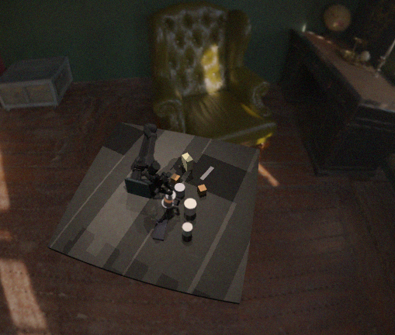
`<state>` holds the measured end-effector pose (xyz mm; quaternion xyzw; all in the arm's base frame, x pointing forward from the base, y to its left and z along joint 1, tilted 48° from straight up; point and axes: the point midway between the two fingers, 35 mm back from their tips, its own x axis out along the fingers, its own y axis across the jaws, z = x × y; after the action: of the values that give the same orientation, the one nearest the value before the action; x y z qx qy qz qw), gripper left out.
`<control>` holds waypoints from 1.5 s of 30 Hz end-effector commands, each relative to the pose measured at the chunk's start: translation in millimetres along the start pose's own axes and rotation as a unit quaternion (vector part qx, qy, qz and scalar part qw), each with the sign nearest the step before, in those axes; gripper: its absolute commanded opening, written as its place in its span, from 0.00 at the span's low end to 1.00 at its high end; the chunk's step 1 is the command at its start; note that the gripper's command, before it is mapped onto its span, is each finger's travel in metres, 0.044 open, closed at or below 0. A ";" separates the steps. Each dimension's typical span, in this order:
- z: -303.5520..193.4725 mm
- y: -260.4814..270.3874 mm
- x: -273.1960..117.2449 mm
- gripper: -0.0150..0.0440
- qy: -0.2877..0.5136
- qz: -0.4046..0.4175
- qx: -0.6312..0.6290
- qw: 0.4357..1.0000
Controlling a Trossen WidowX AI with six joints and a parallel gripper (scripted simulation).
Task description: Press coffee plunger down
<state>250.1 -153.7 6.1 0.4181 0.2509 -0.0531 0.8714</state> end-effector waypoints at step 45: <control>20.8 -2.1 -18.1 1.00 0.005 -0.006 0.006 1.000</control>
<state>245.6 -161.9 12.5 0.4291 0.2592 -0.0578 0.8633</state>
